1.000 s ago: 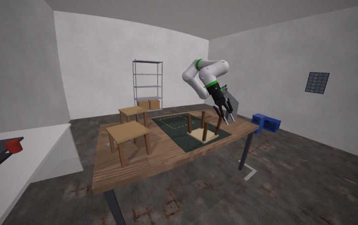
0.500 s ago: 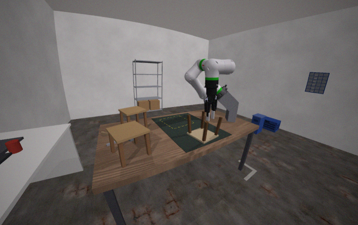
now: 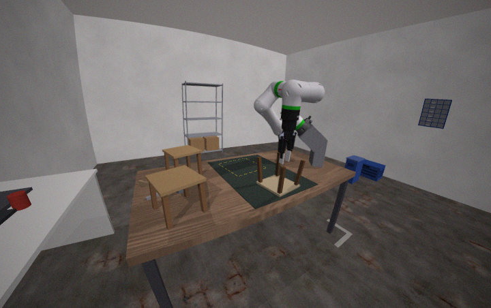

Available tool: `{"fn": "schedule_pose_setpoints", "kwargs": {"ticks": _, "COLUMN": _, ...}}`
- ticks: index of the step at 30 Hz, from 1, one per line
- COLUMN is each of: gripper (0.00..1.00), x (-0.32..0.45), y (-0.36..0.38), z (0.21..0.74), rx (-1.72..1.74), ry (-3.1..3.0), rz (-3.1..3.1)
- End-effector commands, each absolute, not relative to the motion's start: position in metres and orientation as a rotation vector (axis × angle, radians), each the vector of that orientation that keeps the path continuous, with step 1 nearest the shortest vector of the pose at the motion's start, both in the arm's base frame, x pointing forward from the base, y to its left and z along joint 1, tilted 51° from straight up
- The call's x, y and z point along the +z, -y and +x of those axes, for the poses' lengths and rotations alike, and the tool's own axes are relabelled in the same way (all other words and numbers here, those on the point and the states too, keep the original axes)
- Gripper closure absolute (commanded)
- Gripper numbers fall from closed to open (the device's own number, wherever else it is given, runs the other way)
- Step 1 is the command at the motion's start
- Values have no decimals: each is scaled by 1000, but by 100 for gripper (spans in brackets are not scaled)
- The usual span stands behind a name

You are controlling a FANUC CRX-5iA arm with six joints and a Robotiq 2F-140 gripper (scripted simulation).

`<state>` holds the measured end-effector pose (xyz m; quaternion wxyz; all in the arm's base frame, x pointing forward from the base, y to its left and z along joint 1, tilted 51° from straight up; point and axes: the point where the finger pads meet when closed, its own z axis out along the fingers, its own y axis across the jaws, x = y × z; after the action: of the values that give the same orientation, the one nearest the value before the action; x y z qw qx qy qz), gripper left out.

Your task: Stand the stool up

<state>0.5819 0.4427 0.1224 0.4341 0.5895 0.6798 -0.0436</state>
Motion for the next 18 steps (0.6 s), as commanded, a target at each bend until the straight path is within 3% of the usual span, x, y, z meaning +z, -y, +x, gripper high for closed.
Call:
{"fn": "schedule_pose_setpoints", "kwargs": {"ticks": 1, "gripper": 62, "x": 123, "y": -444, "z": 582, "rx": -106, "ry": -1694, "rz": 1467}}
{"fn": "schedule_pose_setpoints", "kwargs": {"ticks": 18, "gripper": 62, "x": 122, "y": -444, "z": 583, "rx": -106, "ry": -1694, "rz": 1467}}
